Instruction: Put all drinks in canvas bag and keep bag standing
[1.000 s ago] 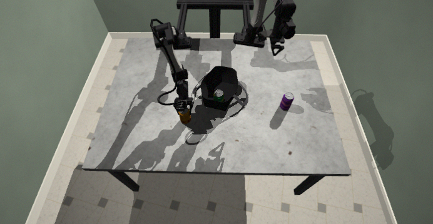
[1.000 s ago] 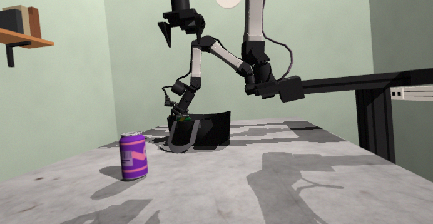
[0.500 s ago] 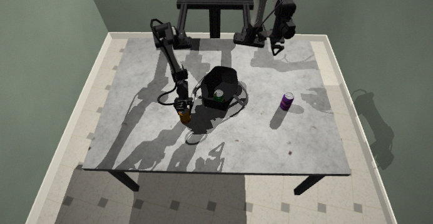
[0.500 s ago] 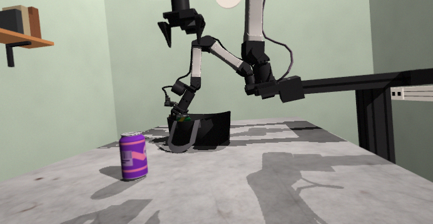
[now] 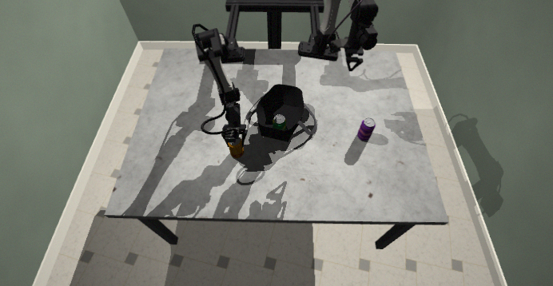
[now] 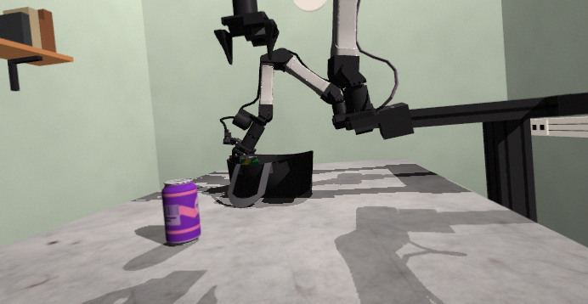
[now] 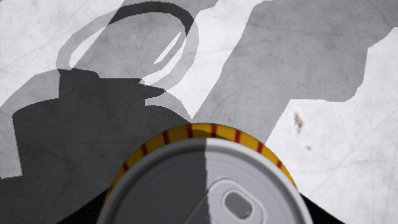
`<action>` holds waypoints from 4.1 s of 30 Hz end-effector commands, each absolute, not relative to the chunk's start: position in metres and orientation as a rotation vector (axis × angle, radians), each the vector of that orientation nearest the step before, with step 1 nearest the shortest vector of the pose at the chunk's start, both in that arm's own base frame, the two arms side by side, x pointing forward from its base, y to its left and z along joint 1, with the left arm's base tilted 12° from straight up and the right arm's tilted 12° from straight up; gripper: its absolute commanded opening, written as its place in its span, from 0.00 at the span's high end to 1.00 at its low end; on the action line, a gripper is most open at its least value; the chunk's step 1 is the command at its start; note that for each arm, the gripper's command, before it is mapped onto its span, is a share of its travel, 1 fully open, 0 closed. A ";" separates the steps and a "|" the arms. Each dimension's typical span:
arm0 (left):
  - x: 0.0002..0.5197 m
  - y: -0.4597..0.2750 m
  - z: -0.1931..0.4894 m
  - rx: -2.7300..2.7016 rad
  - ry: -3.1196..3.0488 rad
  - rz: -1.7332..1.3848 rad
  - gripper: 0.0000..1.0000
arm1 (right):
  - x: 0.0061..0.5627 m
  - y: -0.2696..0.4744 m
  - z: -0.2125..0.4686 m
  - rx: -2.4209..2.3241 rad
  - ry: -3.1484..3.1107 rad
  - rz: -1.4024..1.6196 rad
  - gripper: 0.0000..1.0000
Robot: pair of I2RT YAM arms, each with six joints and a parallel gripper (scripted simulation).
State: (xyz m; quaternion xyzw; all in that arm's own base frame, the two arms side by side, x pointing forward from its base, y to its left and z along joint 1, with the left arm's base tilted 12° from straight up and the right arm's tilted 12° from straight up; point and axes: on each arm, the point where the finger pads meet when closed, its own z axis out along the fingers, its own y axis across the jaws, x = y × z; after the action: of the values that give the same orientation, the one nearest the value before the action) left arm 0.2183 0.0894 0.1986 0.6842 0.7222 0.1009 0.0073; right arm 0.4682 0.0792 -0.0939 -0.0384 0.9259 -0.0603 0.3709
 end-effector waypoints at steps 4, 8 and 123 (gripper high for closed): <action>0.220 0.089 0.204 2.121 2.249 0.338 0.00 | 0.464 0.085 -0.077 -0.100 2.373 -0.156 0.30; 0.220 0.089 0.204 2.121 2.249 0.338 0.00 | 0.473 0.088 -0.066 -0.097 2.333 -0.144 0.30; 0.220 0.089 0.204 2.121 2.249 0.338 0.00 | 0.472 0.115 0.110 -0.057 2.212 -0.096 0.30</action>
State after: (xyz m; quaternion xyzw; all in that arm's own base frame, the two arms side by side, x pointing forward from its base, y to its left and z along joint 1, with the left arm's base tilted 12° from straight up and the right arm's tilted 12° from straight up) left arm 0.2183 0.0894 0.1986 0.6842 0.7222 0.1009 0.0073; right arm 0.4471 0.1006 0.0553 -0.0391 0.9244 -0.0589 0.3749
